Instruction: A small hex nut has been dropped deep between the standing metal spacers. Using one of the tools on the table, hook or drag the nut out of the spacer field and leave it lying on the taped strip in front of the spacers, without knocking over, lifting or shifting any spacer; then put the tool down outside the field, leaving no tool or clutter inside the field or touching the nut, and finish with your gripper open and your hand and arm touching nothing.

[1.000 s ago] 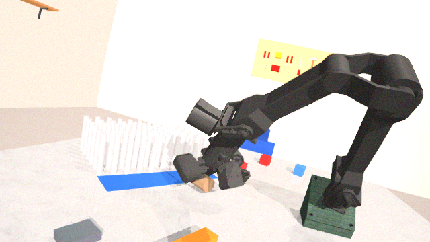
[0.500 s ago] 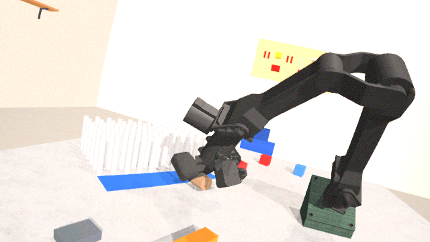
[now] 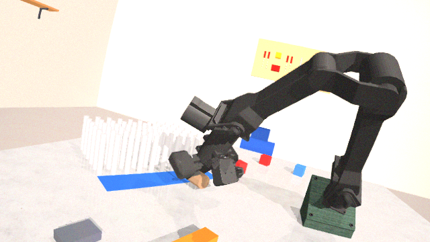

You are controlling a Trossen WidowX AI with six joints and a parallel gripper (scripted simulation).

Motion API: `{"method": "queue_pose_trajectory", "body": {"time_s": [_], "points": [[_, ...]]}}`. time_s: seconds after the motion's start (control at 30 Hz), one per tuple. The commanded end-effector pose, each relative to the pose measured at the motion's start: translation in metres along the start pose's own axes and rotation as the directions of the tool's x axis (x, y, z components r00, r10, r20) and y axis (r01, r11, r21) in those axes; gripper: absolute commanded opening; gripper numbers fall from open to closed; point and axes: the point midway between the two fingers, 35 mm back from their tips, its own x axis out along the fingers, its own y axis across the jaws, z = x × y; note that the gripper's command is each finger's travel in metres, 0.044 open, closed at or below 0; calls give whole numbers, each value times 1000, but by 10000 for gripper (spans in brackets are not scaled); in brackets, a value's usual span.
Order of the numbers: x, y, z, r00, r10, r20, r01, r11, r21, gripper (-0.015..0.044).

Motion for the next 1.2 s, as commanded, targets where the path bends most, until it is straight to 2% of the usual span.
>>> {"method": "queue_pose_trajectory", "body": {"time_s": [0.0,1.17], "points": [[0,-3,-7,1000,-8,-12,8,1000,-9,0],[13,-3,-26,1000,-9,-13,9,1000,-9,0]]}}
